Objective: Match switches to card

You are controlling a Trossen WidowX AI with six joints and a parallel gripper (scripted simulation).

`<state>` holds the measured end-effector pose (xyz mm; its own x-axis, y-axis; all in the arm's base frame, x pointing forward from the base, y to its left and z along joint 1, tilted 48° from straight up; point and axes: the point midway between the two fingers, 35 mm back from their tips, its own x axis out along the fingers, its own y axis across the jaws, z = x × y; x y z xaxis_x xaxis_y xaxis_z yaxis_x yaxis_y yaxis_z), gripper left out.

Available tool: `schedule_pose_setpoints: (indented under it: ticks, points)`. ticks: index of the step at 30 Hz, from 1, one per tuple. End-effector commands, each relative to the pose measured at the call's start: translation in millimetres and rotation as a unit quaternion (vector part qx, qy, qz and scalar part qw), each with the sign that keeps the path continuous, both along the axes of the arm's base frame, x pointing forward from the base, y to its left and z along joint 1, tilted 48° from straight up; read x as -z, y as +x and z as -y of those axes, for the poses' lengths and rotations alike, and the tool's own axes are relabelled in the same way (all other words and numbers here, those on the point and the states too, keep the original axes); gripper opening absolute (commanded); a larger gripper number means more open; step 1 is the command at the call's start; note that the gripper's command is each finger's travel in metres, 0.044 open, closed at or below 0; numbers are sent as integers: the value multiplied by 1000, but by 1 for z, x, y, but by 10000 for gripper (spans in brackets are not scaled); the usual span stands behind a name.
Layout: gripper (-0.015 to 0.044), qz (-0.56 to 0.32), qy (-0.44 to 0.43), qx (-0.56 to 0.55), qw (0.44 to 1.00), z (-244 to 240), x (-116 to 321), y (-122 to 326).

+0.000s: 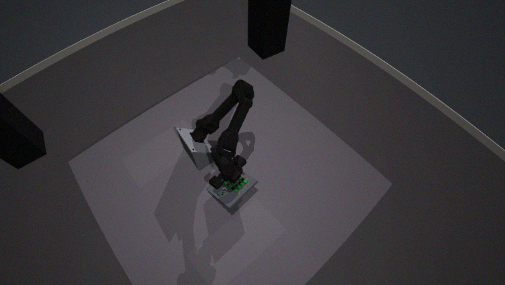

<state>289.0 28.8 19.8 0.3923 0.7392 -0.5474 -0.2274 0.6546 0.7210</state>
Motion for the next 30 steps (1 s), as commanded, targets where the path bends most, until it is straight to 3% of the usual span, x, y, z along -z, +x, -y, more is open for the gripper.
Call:
schedule_pose_setpoints:
  ticks: [1, 6, 14, 30]
  points:
    - [0, -3, -2, 1, 1000, 0, 2, 0]
    - [0, 0, -1, 0, 1000, 3, -1, -1]
    - [0, 4, -1, 10, 1000, 47, -32, -27]
    - [0, 4, 0, 11, 1000, 44, -40, -41]
